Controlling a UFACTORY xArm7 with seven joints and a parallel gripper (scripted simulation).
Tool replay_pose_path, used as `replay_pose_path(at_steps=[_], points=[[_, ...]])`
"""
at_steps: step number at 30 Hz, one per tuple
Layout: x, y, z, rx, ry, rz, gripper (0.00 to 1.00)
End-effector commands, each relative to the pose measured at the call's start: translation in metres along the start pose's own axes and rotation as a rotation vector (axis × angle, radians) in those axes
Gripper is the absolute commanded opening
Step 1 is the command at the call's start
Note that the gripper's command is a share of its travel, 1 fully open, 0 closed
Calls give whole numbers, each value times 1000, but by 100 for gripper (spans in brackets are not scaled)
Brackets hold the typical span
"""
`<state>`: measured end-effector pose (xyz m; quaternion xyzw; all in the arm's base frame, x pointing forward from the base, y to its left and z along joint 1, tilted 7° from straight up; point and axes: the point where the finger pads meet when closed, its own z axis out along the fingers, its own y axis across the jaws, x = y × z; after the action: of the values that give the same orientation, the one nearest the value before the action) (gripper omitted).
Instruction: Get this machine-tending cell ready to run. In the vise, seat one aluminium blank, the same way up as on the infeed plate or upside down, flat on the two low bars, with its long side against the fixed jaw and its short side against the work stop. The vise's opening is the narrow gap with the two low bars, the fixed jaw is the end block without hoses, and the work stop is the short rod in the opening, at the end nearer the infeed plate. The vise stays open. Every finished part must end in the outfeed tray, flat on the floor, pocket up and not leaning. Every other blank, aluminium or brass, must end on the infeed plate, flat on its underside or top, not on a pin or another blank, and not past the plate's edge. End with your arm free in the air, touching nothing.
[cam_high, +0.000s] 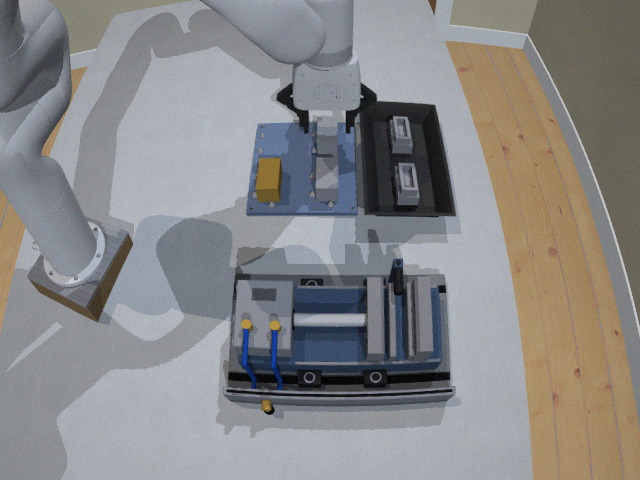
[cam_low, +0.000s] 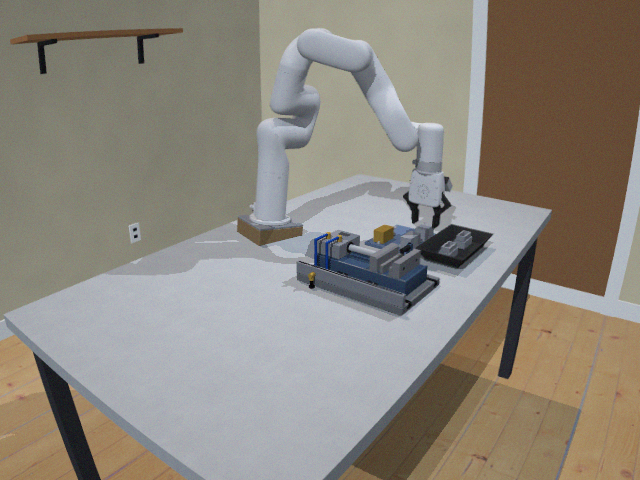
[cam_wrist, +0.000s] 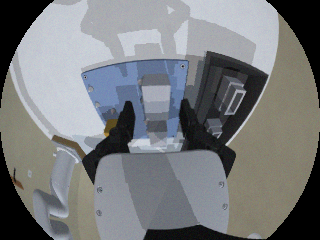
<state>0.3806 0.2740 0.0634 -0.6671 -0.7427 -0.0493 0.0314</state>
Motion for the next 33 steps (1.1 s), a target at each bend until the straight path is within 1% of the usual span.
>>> replay_pose_path(at_steps=[1,19,33], points=[[1,1,-1,-4,1,0,69],[1,1,-1,-4,1,0,69],[1,1,2,-4,1,0,69]])
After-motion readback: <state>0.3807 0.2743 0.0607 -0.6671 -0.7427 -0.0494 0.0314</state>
